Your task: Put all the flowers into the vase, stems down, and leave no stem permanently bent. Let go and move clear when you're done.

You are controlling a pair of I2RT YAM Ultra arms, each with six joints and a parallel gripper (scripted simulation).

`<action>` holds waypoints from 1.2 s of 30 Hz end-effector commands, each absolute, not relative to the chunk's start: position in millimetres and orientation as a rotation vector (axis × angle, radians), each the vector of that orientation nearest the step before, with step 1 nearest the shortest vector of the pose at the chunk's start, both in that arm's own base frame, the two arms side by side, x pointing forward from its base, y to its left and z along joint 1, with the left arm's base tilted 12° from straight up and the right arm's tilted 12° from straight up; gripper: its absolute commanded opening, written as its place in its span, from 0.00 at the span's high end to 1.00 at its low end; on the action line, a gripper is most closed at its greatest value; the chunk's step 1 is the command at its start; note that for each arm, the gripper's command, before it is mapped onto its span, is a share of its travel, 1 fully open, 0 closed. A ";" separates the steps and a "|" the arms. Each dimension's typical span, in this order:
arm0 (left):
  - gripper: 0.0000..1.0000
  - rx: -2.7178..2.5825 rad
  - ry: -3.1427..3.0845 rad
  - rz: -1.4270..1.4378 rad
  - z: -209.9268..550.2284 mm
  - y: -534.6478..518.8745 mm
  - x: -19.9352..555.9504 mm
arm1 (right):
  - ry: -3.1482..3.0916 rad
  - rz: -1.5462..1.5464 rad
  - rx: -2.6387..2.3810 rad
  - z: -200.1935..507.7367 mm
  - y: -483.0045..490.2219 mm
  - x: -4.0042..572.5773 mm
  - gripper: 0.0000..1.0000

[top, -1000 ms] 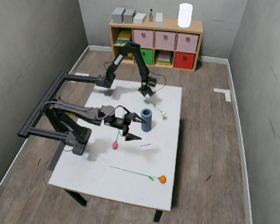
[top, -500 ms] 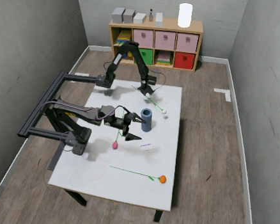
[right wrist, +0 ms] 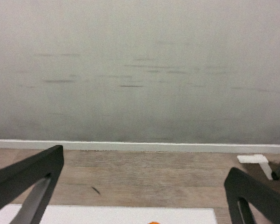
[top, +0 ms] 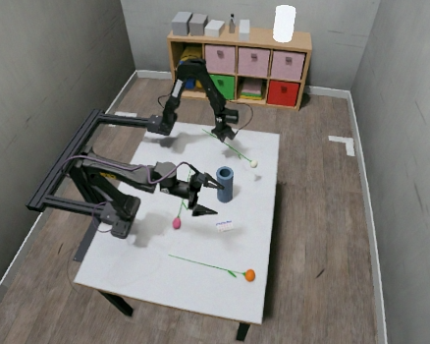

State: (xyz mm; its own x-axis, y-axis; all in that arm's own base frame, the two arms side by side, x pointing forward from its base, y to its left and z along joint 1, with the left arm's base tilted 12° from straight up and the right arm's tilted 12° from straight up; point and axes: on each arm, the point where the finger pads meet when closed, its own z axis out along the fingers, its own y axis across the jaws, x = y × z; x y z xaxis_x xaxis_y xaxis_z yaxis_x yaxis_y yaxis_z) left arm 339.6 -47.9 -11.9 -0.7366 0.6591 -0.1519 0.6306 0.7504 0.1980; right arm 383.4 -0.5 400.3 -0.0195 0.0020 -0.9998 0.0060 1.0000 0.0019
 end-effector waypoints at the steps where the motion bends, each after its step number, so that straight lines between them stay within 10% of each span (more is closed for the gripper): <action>1: 1.00 1.029 2.695 0.149 7.3 -52.2 335.0 | 1.567 0.005 -0.011 406.6 3.0 381.6 0.00; 36: 1.00 0.924 2.248 -0.059 184.6 -74.2 308.5 | 1.567 0.005 -0.011 406.6 3.0 381.6 0.00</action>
State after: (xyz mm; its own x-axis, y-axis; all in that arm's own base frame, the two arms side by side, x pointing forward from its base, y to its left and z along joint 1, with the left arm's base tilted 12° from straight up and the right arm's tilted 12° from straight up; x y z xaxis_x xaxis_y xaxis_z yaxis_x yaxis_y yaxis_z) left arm 312.8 -66.2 154.7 -0.5604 0.6140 -0.5558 0.6145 0.7582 0.2180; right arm 383.4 -0.5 400.3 -0.0195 0.0020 -0.9998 0.0060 1.0000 0.0019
